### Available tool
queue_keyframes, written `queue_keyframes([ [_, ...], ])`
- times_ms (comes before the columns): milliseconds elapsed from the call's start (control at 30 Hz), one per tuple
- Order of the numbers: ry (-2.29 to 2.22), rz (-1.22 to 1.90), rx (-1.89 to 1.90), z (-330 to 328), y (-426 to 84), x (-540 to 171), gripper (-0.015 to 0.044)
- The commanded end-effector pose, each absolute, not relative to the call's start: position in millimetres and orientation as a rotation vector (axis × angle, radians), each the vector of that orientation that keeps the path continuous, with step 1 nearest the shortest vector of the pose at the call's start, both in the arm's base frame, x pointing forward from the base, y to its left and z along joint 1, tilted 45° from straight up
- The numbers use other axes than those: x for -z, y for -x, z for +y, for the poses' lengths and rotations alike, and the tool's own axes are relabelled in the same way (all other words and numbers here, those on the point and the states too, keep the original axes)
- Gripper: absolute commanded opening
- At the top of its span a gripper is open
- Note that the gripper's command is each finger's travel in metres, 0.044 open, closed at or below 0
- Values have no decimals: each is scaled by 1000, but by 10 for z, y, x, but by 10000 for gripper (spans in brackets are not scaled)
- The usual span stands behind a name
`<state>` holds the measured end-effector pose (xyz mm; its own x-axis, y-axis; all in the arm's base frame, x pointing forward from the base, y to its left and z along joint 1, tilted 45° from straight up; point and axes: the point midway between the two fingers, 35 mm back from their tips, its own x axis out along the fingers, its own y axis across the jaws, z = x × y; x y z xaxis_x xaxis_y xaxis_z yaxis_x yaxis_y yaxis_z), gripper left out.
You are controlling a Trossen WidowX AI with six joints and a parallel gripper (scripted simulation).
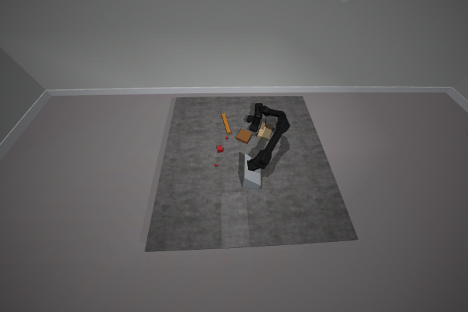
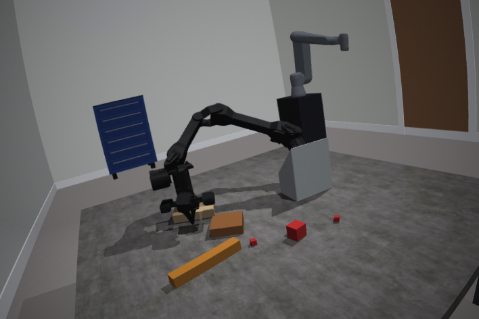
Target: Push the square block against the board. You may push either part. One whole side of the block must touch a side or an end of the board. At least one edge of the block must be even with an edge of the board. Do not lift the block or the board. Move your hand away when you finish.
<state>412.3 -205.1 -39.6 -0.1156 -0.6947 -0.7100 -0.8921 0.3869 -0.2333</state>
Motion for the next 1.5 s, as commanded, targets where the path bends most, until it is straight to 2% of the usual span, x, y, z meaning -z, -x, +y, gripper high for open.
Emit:
queue_keyframes([
  [0, 1370, 1873, -315, -2022, -4161, 434, 0],
  [200, 1370, 1873, -315, -1965, -4205, 497, 0],
  [367, 1368, 1871, -317, -1617, -4241, 110, 0],
  [600, 1353, 1869, -295, -1604, -4236, 78, 0],
  [1467, 718, 1669, 491, -1932, -3938, -294, 0],
])
